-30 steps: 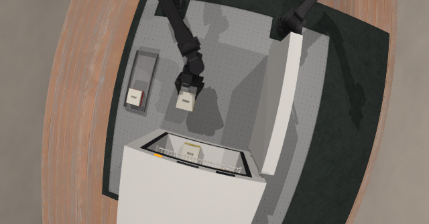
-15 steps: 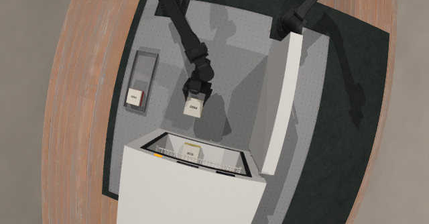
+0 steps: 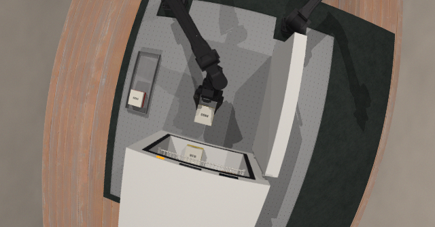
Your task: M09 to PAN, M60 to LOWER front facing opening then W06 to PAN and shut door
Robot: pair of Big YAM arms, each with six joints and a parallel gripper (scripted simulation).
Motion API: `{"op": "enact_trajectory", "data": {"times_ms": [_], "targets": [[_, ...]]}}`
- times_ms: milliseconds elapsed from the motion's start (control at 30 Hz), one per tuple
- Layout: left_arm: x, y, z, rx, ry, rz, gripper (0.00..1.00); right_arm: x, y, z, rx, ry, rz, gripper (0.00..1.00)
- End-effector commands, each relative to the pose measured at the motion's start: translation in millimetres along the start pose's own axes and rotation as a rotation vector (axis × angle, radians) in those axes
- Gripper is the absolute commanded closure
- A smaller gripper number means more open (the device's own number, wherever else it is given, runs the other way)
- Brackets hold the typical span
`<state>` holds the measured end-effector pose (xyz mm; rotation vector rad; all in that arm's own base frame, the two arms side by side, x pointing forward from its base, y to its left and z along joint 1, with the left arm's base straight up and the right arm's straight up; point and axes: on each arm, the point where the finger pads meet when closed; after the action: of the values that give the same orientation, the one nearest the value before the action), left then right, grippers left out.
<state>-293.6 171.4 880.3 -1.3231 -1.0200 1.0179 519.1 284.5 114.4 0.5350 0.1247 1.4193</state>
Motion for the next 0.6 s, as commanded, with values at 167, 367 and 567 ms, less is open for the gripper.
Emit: {"op": "enact_trajectory", "data": {"times_ms": [167,367,567], "targets": [[-4.5,-4.1,-16.0,0.032,0.011,-0.009,1.00,50.8,-12.5,15.5,-0.024,-0.033,0.025,0.23],[-4.5,-4.1,-16.0,0.032,0.011,-0.009,1.00,66.7,-17.7,15.0,-0.023,-0.034,0.024,0.23],[-4.5,-4.1,-16.0,0.032,0.011,-0.009,1.00,82.6,-22.9,14.6,-0.023,-0.035,0.025,0.23]]}}
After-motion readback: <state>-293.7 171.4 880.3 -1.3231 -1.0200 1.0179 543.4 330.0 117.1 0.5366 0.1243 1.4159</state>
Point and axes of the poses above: on each arm, the point where the finger pads meet when closed, its own y axis back along the fingers, its own x axis across the jaws, z = x × y, and after that the axes turned 15 degrees about -y, right-handed
